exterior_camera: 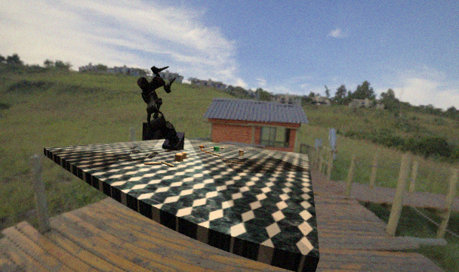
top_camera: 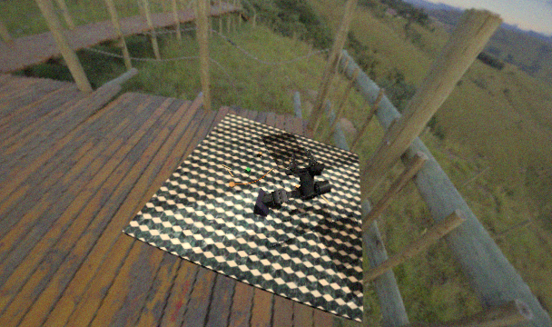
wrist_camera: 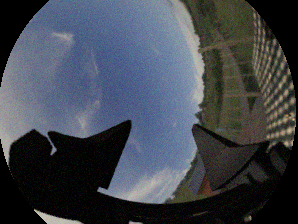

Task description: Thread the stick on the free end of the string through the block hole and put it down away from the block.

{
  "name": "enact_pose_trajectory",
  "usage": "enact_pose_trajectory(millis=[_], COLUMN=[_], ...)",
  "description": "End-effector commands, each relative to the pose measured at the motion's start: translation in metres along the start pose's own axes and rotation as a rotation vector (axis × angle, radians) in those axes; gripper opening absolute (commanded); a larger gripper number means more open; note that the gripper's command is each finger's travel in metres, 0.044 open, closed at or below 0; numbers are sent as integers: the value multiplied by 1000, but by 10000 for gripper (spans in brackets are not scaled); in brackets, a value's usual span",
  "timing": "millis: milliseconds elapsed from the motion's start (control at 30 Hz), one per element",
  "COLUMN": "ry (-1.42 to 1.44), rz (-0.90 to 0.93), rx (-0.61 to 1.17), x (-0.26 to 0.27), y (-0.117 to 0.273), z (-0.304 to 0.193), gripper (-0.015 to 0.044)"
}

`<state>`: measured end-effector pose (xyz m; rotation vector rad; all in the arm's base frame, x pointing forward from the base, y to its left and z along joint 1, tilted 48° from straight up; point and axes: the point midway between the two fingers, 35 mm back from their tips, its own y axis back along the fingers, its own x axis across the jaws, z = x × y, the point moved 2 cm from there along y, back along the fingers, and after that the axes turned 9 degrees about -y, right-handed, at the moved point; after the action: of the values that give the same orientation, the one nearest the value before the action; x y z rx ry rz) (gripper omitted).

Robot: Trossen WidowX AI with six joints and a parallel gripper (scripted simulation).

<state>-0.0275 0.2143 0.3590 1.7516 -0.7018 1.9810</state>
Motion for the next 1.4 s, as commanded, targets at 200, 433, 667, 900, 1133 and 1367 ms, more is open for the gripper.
enact_pose_trajectory(millis=[200,433,667,900,1133,1367], ry=[343,1053,1593,1999,2256,2281], rz=[11,-148,-386,-667,-963,-1189], rx=[29,21,130,367,779,1347], x=[-8,-60,-129,-205,-287,-364], y=[-20,-84,-142,-184,-204,-196], z=[-31,-64,-61,-32,21,85], gripper=[440,440,440,440,440,440])
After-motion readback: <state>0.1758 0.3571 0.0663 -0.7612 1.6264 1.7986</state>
